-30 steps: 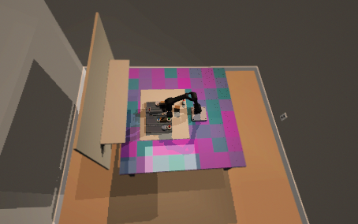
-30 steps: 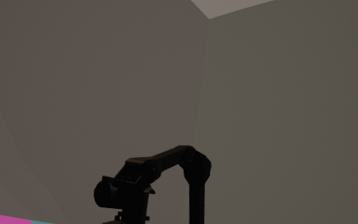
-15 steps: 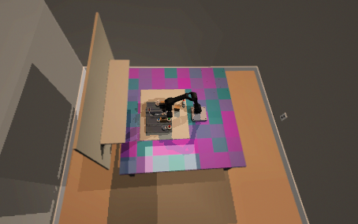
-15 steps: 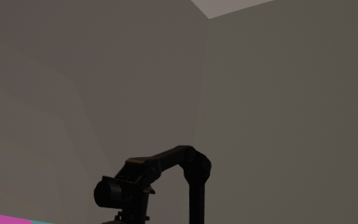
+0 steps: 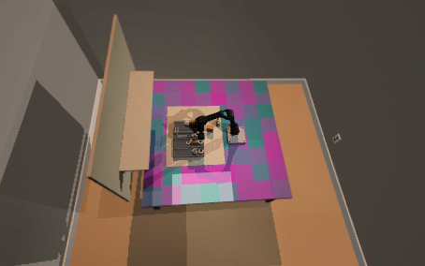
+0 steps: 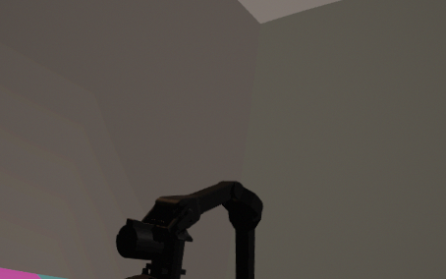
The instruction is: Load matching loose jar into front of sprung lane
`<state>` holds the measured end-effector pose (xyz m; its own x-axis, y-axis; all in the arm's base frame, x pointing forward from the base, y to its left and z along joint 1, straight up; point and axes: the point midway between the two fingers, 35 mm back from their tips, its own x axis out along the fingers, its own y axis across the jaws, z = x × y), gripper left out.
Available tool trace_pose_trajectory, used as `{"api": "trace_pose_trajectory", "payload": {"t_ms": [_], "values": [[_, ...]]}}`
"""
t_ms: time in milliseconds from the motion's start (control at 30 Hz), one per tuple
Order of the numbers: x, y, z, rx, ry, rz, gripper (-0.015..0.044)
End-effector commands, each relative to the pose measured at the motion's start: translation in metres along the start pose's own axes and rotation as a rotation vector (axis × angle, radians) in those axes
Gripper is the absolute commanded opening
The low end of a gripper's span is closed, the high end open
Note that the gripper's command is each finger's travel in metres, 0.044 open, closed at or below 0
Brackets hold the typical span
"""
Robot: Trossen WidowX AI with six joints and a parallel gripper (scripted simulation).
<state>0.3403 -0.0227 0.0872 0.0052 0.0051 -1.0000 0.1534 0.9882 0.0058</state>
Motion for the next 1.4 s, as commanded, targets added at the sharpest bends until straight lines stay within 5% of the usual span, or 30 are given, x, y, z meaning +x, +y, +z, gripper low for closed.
{"api": "trace_pose_trajectory", "payload": {"t_ms": [0, 1367], "values": [[-0.0048, 0.0007, 0.0082, -0.005, -0.032, 0.003, 0.0000], [-0.0011, 0.0007, 0.0121, -0.005, -0.032, 0.003, 0.0000]]}}
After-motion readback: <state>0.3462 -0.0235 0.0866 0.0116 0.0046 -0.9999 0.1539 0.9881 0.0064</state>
